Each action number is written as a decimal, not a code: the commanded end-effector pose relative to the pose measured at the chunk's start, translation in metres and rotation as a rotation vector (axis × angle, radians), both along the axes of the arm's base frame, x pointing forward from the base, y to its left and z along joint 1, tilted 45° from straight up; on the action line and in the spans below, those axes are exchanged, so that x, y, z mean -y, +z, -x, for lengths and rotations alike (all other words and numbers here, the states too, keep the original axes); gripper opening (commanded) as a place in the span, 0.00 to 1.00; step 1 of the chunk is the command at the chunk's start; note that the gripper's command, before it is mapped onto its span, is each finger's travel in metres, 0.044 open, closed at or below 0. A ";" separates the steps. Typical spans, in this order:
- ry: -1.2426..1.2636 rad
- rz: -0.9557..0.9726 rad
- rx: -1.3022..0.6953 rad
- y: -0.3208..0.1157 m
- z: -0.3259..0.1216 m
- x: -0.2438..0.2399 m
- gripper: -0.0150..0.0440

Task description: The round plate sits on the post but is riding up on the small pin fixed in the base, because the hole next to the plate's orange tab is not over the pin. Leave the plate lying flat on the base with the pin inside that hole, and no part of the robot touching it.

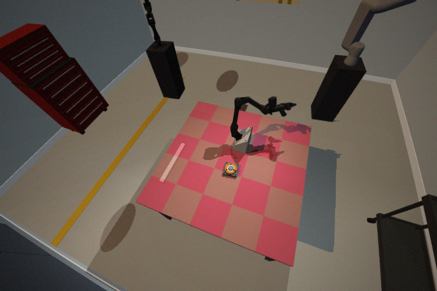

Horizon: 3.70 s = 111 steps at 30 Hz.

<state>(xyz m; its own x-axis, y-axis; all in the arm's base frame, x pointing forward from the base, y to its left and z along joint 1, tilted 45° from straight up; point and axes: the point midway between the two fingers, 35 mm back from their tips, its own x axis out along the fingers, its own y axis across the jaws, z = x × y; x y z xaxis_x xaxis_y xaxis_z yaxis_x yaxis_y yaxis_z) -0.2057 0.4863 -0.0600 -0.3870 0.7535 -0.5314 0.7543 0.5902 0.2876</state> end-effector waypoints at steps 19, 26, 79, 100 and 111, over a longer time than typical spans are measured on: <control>-0.134 0.397 0.716 -0.045 -0.293 0.034 0.25; -0.076 0.653 0.859 -0.049 -0.381 0.095 0.25; 0.855 1.411 0.385 -0.004 -0.504 0.501 0.25; 0.854 1.412 0.385 -0.001 -0.529 0.509 0.25; 0.854 1.412 0.385 0.005 -0.541 0.516 0.25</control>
